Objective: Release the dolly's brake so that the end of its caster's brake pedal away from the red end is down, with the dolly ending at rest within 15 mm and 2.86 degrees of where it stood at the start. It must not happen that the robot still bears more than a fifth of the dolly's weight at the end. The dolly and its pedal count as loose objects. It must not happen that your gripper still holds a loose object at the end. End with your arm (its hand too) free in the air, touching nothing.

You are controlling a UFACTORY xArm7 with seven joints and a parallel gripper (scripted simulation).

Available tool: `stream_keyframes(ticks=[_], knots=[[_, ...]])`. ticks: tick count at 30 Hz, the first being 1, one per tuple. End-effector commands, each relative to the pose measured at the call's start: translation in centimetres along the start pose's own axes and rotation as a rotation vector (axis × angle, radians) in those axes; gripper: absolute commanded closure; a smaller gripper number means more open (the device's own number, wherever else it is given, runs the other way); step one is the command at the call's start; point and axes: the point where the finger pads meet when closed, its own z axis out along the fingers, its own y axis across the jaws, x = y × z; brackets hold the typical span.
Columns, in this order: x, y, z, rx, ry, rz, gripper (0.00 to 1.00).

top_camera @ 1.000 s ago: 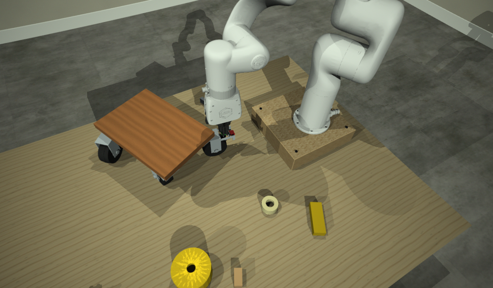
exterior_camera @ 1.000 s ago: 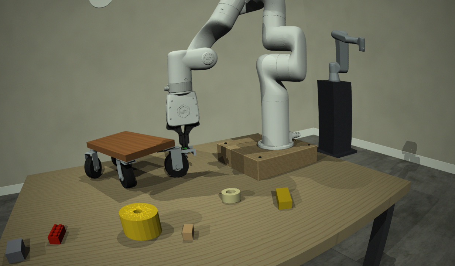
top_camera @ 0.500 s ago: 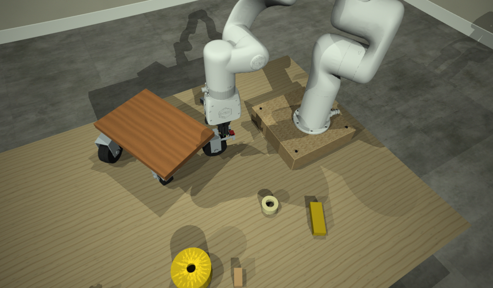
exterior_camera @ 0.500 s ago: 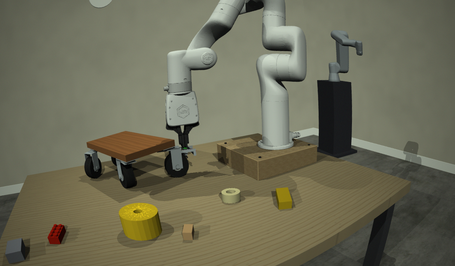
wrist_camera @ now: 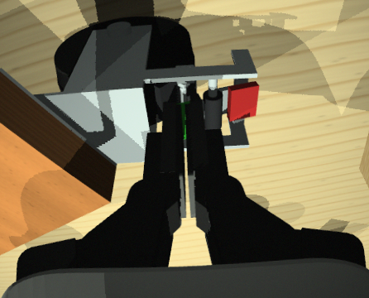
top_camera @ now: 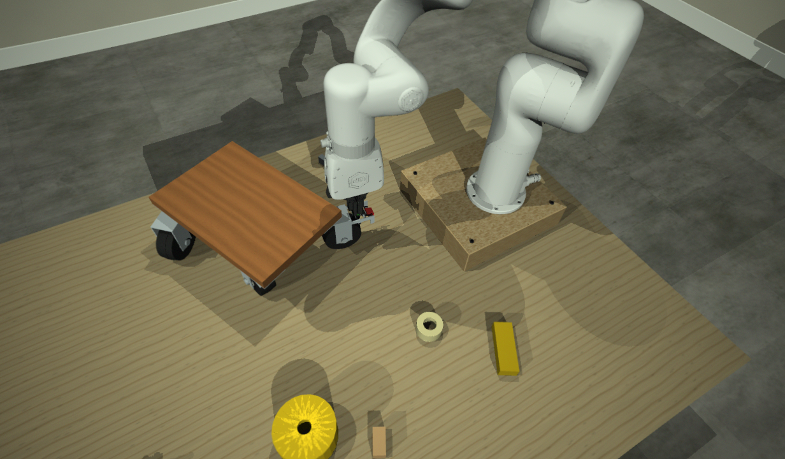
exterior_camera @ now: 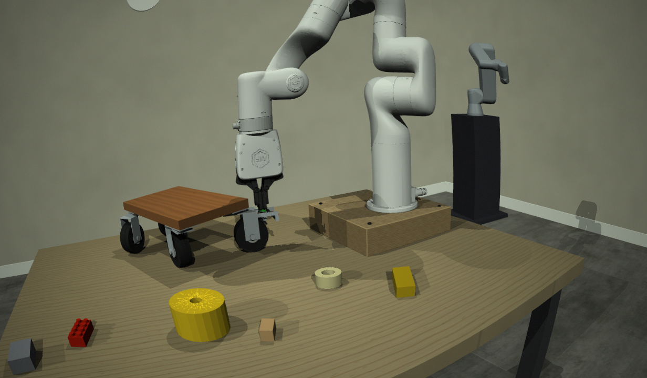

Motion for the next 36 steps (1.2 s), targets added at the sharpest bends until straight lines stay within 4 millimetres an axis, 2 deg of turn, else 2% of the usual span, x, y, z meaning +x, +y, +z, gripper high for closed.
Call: stream_keyframes(ticks=[1, 36], knots=[[0.0, -0.1, -0.1, 0.003, 0.000, 0.000, 1.00], [0.0, -0.1, 1.1, 0.003, 0.000, 0.000, 1.00]])
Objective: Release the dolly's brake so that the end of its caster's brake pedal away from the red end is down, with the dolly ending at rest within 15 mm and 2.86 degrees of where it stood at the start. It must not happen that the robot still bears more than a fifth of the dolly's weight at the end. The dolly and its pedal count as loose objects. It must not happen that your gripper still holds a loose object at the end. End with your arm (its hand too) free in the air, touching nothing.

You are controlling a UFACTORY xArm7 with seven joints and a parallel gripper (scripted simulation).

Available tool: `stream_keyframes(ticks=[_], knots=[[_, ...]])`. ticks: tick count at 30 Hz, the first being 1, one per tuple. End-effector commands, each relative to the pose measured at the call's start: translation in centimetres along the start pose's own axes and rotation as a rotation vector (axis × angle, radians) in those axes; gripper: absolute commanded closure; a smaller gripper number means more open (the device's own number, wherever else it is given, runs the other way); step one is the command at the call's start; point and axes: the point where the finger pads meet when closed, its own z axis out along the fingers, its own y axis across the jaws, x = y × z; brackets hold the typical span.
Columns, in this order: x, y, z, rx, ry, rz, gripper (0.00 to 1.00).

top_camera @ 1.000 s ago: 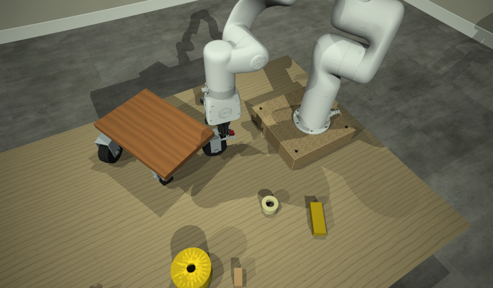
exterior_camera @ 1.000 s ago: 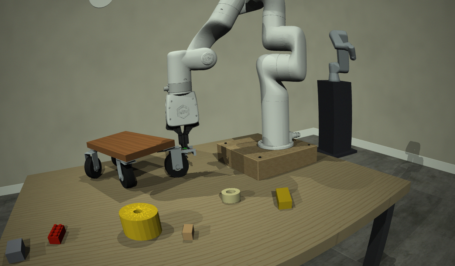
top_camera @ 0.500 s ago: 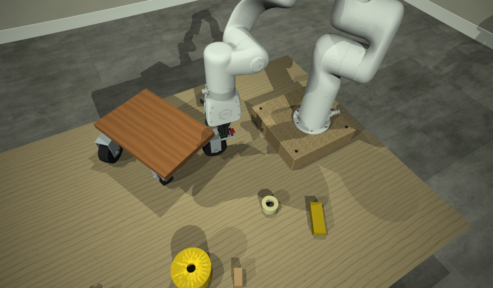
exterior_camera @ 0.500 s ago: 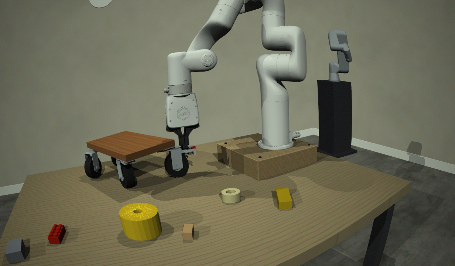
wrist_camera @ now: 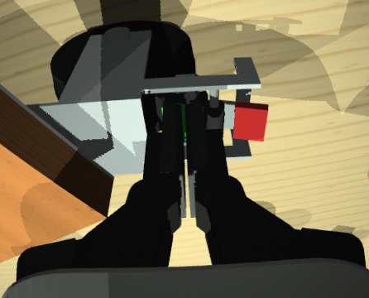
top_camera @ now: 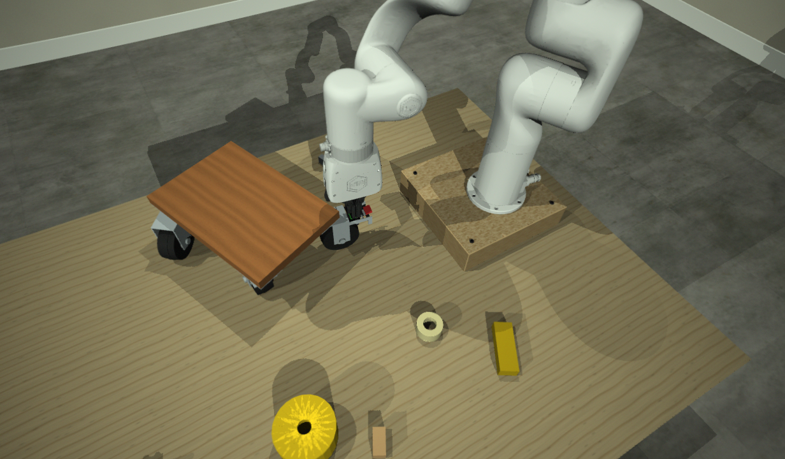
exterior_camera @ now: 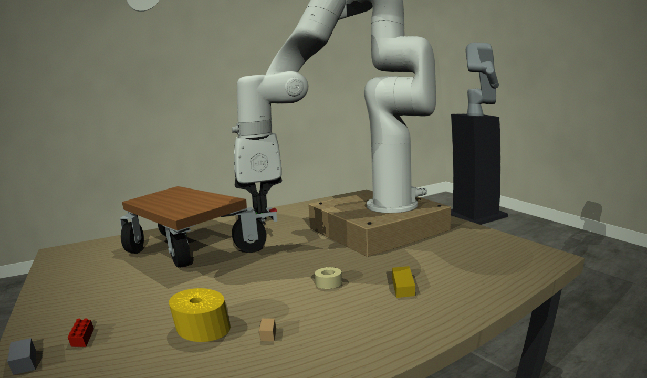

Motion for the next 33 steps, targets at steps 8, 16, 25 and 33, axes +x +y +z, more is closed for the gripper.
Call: stream_keyframes(ticks=[8, 16, 25, 33], knots=[[0.0, 0.3, 0.3, -0.008, 0.001, 0.000, 1.00], [0.0, 0.3, 0.3, -0.008, 0.001, 0.000, 1.00], [0.0, 0.3, 0.2, -0.008, 0.001, 0.000, 1.00], [0.0, 0.3, -1.2, -0.008, 0.001, 0.000, 1.00]])
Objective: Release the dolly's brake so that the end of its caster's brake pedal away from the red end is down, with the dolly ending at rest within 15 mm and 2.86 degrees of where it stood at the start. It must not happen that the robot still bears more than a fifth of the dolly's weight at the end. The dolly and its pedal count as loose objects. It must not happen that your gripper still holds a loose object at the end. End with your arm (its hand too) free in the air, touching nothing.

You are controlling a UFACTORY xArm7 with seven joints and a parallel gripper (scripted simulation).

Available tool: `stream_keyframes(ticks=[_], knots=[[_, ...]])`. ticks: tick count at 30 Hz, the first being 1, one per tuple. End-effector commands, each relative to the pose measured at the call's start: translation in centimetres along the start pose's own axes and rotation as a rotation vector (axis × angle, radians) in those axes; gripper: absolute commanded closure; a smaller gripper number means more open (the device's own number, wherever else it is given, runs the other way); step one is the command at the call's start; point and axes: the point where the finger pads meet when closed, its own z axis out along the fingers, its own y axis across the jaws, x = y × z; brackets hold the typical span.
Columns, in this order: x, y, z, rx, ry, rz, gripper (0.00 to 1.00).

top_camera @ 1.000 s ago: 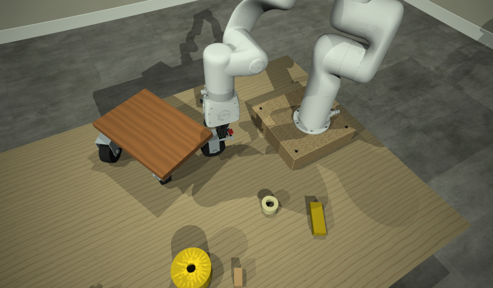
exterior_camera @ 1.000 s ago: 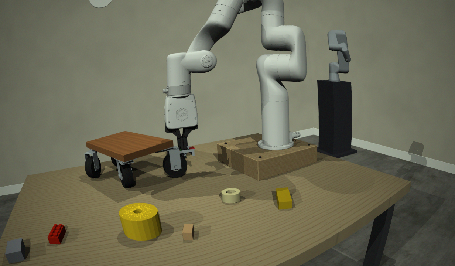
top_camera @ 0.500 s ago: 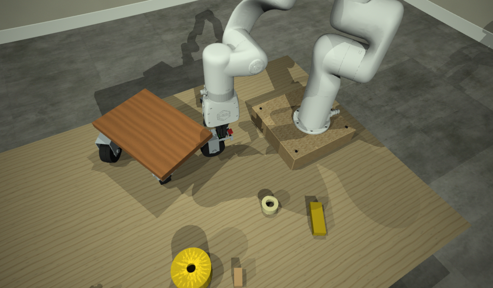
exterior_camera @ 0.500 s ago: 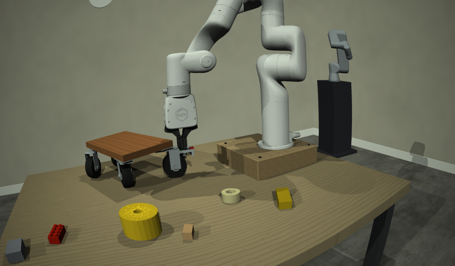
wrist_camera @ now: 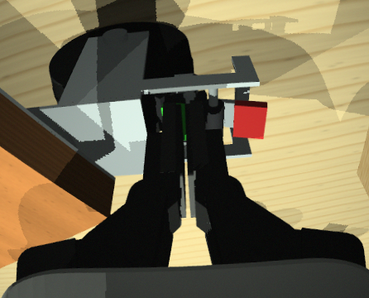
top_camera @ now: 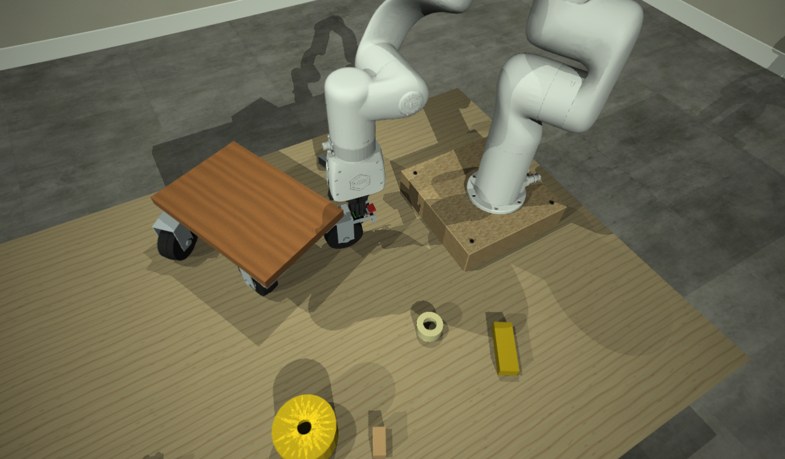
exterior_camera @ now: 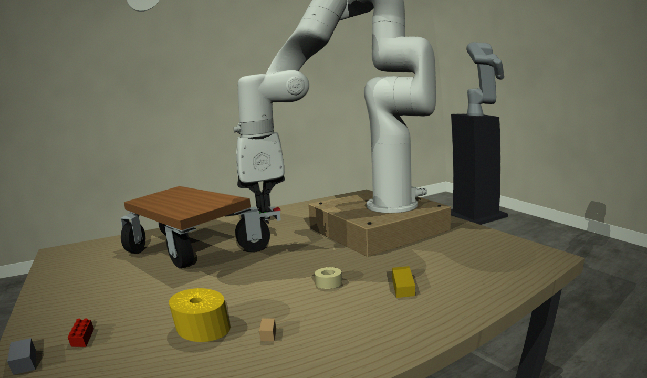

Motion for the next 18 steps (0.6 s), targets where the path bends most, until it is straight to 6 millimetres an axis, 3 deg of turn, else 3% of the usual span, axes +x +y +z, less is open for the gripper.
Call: stream_keyframes(ticks=[1, 12, 18], knots=[[-0.1, -0.5, -1.5, 0.014, -0.001, -0.001, 1.00], [-0.1, -0.4, -6.4, 0.014, -0.001, -0.001, 1.00], [-0.1, -0.4, -7.3, 0.014, -0.001, -0.001, 1.00]])
